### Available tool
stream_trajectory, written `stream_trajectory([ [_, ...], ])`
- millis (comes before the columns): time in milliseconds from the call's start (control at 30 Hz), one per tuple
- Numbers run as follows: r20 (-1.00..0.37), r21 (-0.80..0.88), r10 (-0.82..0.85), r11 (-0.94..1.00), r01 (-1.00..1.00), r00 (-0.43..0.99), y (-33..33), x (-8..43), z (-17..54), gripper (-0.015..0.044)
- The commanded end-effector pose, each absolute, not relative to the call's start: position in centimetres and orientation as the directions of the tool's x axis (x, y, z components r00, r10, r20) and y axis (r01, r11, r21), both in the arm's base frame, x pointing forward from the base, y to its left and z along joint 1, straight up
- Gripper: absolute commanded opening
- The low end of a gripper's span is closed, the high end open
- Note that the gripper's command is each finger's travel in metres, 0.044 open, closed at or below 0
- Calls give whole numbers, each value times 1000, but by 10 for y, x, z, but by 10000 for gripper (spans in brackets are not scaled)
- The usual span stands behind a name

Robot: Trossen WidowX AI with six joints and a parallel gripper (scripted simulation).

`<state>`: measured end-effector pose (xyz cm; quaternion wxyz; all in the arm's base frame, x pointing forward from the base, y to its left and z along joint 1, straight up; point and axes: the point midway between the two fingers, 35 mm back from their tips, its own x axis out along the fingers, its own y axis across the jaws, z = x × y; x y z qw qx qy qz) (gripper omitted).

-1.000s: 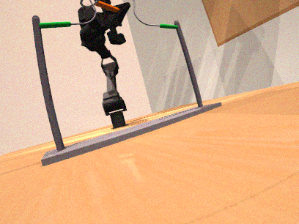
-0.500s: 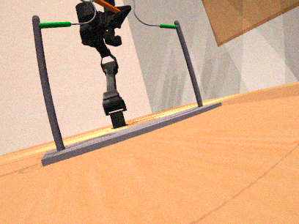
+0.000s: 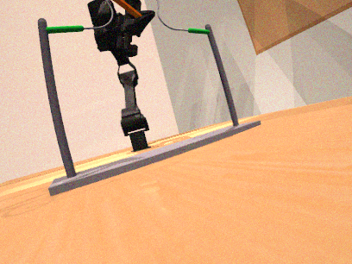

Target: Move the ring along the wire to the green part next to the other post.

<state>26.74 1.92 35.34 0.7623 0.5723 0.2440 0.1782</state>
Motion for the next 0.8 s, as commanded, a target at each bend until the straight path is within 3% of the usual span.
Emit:
stream_trajectory([
  [0,-203,936,536,352,2,820,18,268,351,-150],
  [767,-359,752,422,659,-9,833,10,269,336,-150],
])
